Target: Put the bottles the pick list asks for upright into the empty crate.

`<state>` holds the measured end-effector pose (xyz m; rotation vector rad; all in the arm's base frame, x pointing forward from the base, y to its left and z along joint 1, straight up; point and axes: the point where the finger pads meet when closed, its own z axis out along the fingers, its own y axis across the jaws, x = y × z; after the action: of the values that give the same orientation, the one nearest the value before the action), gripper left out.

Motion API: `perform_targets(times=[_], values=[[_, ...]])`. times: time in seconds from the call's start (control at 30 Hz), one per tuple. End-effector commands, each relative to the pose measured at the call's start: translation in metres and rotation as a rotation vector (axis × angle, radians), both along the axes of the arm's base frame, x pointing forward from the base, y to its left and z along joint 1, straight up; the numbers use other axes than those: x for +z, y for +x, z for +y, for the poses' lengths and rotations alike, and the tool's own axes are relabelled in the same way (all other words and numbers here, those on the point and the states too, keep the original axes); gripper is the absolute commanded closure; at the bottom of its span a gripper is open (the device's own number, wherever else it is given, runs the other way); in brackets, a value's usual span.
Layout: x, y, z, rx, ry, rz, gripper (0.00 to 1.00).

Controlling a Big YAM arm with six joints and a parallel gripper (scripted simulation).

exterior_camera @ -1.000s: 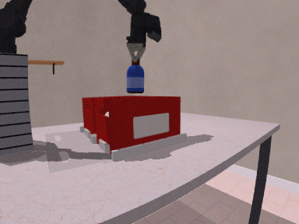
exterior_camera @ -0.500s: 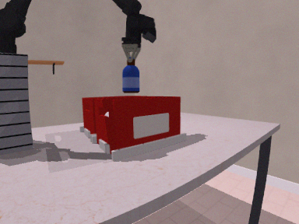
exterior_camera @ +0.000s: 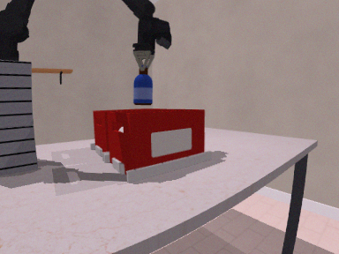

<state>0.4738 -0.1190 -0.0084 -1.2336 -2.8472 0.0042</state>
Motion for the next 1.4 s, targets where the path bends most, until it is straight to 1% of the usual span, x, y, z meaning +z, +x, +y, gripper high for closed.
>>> perform_targets(times=[0.0,0.03,0.1,0.17,0.2,0.23,0.3,0.33,0.37,0.4,0.43,0.5,0.6,0.67,0.73,0.77,0.8,0.87,0.9,0.97,1.03,1.1,1.13,1.23,1.37], values=[[0.042,0.023,0.006,-0.011,-0.025,-0.097,1.0],[0.043,0.025,0.008,-0.011,-0.027,-0.104,1.0],[0.036,0.016,0.013,-0.011,-0.022,-0.087,1.0],[0.045,0.025,0.015,-0.011,-0.028,-0.112,1.0],[0.045,0.026,0.016,-0.011,-0.028,-0.116,1.0],[0.04,0.019,0.02,-0.011,-0.025,-0.102,1.0],[0.04,0.019,0.02,-0.011,-0.025,-0.102,1.0],[0.051,0.029,0.014,-0.021,-0.03,-0.124,1.0],[0.045,0.022,0.021,-0.014,-0.027,-0.109,1.0],[0.035,0.01,0.027,-0.011,-0.022,-0.085,1.0],[0.035,0.009,0.029,-0.011,-0.022,-0.083,1.0],[0.042,0.014,0.032,-0.011,-0.021,-0.091,1.0],[0.042,0.015,0.037,-0.011,-0.023,-0.103,1.0],[0.036,0.006,0.042,-0.011,-0.02,-0.087,1.0],[0.043,0.015,0.044,-0.011,-0.023,-0.11,1.0],[0.044,0.016,0.046,-0.011,-0.024,-0.116,1.0],[0.04,0.01,0.049,-0.011,-0.022,-0.104,1.0],[0.04,0.01,0.049,-0.011,-0.022,-0.104,1.0],[0.05,0.021,0.049,-0.013,-0.025,-0.125,1.0],[0.035,0.001,0.057,-0.011,-0.02,-0.086,1.0],[0.039,0.002,0.061,-0.011,-0.019,-0.088,1.0],[0.049,0.018,0.061,-0.011,-0.023,-0.124,1.0],[0.048,0.019,0.061,-0.011,-0.023,-0.128,1.0],[0.047,0.016,0.05,-0.033,-0.024,-0.122,1.0],[0.037,0.008,0.053,-0.027,-0.022,-0.109,1.0]])
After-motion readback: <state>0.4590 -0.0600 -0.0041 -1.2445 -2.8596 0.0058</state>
